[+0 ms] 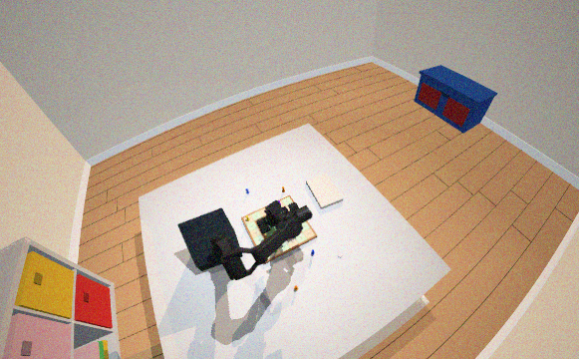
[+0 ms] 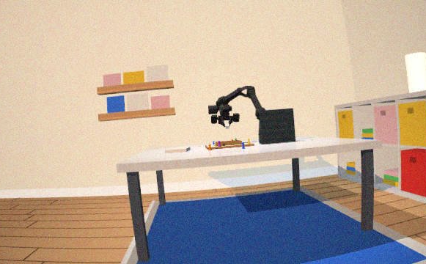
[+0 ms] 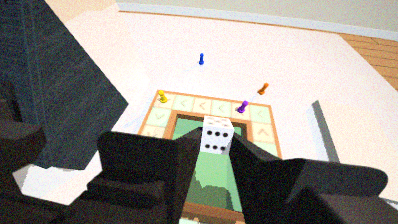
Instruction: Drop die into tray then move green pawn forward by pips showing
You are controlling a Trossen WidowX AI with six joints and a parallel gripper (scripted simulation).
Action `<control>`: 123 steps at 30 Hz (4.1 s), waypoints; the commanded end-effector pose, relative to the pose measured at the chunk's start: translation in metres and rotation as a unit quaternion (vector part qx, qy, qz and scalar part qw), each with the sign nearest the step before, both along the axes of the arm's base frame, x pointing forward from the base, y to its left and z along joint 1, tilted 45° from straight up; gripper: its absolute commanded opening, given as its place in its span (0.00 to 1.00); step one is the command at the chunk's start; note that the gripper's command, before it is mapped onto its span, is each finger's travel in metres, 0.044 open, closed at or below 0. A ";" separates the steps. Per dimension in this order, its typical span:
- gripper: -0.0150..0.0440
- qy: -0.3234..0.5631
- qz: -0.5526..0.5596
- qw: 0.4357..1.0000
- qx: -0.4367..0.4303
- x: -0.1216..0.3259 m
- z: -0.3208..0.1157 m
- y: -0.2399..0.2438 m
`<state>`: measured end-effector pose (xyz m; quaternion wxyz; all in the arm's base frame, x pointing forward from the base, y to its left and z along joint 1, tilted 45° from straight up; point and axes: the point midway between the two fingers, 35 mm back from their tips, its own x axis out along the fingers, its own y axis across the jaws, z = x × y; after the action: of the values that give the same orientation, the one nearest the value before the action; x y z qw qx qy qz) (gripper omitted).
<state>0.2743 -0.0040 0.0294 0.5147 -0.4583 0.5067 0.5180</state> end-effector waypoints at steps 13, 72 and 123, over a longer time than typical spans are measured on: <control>0.70 0.000 -0.001 1.000 0.001 0.002 0.009 0.009; 0.59 -0.133 -0.388 0.821 -0.398 -0.071 0.022 -0.100; 0.25 -0.133 -0.383 0.828 -0.387 -0.061 0.022 -0.094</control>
<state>0.2063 -0.1115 0.0394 0.5070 -0.4554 0.7313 -0.0285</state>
